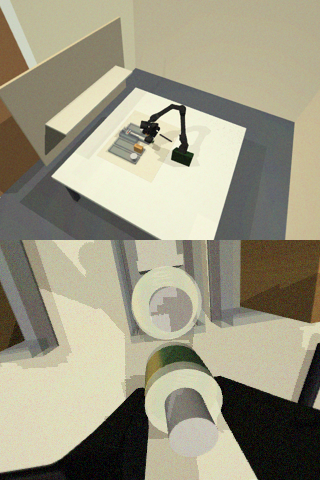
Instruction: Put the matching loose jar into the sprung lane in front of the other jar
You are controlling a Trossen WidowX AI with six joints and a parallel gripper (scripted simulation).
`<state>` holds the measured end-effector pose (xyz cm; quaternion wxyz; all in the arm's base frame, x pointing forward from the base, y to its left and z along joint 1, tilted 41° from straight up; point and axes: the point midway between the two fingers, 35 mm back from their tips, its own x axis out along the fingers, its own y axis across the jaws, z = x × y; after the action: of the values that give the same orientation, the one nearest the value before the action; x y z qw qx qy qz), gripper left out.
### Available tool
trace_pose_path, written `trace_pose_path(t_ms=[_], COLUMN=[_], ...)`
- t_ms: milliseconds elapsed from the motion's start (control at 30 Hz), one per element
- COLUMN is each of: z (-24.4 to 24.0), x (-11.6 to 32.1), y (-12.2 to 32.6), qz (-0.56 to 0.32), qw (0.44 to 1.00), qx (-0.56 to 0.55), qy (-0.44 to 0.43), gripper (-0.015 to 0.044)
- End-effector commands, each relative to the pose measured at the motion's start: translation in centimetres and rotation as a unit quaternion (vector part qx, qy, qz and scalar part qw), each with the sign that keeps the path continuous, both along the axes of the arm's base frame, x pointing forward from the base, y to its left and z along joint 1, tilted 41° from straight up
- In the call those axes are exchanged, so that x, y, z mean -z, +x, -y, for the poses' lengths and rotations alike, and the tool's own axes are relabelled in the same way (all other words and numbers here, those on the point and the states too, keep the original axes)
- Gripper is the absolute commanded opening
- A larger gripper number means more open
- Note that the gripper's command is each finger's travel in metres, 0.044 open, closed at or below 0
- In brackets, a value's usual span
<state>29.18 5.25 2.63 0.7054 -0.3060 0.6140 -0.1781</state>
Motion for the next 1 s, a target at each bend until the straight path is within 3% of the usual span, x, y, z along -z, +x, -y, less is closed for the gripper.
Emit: trace_pose_path(t_ms=[0,967], z=[0.0,-0.3], x=[0.1,0.1], y=[0.1,1.5], qz=[-0.001,0.0], qw=[1.0,1.0], qx=[-0.004,-0.004], qy=[-0.002,-0.001], gripper=[0.0,0.0])
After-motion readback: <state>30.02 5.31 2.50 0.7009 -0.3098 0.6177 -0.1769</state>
